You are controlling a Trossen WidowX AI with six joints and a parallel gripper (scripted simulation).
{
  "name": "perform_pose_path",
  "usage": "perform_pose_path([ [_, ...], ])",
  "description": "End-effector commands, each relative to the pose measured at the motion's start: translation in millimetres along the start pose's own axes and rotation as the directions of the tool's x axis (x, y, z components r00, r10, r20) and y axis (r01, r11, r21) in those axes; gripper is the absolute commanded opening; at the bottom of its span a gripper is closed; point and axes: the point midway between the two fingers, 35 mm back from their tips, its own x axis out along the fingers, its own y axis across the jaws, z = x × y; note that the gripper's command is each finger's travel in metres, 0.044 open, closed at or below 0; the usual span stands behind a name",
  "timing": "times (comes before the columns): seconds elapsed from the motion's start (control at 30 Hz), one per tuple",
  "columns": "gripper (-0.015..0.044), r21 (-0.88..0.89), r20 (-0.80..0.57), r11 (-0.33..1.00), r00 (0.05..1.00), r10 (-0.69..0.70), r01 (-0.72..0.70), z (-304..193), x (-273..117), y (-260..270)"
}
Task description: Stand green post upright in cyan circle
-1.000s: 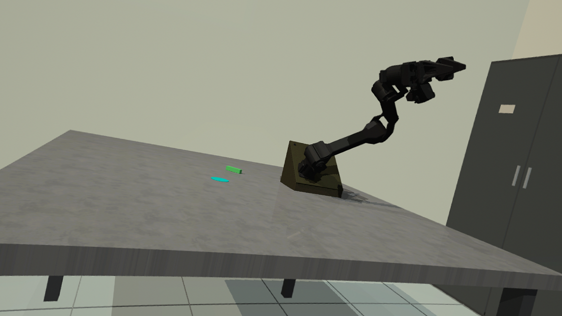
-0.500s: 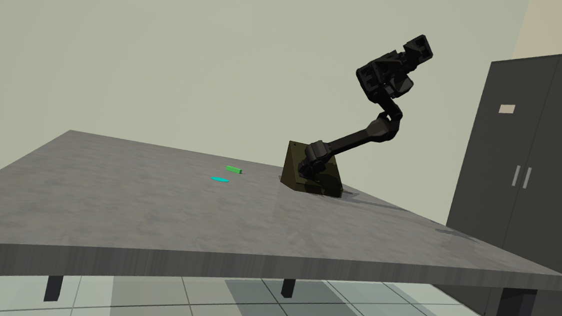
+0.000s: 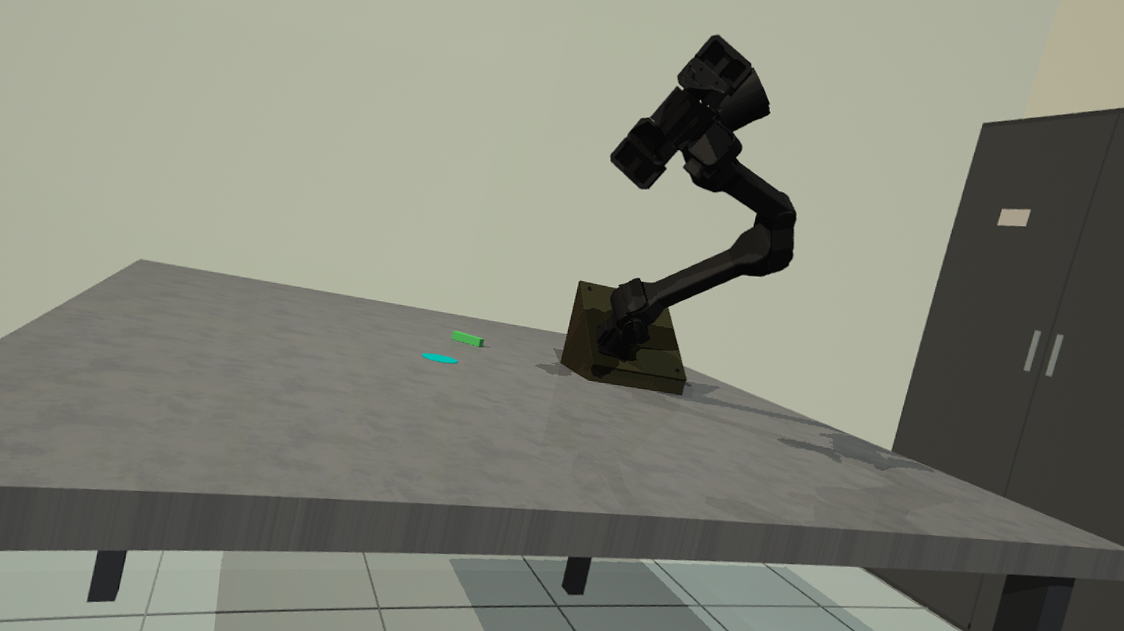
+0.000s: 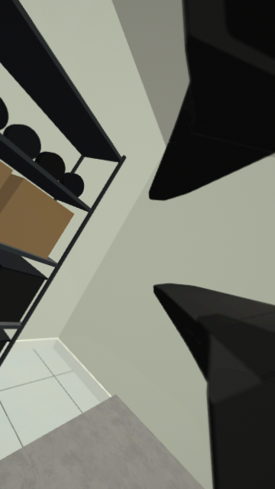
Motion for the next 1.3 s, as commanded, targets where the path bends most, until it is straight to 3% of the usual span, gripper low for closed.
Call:
perform_pose_path([
  [0.0,0.0233,0.103,-0.080,0.992,0.993,0.084,-0.076,-33,7,26],
  [0.3,0.0233,0.342,-0.232,0.920,0.932,0.278,-0.189,-106,7,90],
  [0.6,0.0233,0.578,-0.344,0.790,0.816,0.464,-0.205,-172,-15,154],
  [0.9,0.0233,0.773,-0.405,0.622,0.661,0.632,-0.121,-228,-56,215],
  [1.27,0.0233,0.912,-0.397,0.399,0.447,0.802,0.093,-277,-125,284],
])
